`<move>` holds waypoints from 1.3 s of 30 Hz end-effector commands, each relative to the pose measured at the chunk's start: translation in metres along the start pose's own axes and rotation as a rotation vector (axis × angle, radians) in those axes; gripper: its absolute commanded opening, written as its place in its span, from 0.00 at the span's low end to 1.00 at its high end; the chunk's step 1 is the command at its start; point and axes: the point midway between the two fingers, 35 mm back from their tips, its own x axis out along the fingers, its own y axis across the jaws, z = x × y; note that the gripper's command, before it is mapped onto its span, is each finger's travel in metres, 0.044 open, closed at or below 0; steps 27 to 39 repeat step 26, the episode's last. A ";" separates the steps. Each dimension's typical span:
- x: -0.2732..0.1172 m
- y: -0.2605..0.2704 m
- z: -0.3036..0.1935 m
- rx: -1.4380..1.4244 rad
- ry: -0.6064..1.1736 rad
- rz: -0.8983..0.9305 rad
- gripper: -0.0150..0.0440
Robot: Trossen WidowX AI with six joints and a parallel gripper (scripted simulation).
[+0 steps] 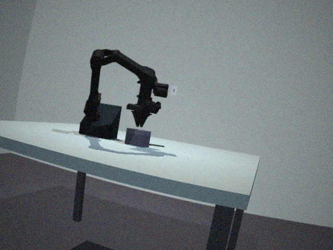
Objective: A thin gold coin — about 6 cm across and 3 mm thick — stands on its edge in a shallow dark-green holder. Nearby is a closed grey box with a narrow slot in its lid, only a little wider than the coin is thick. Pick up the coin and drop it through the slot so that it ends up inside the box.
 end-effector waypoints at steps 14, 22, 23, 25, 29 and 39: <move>-0.039 0.000 -0.001 -0.003 -0.001 -0.002 1.00; -0.060 -0.002 -0.003 -0.005 -0.002 -0.006 1.00; -0.060 -0.002 -0.003 -0.005 -0.002 -0.006 1.00; -0.060 -0.002 -0.003 -0.005 -0.002 -0.006 1.00; -0.060 -0.002 -0.003 -0.005 -0.002 -0.006 1.00; -0.060 -0.002 -0.003 -0.005 -0.002 -0.006 1.00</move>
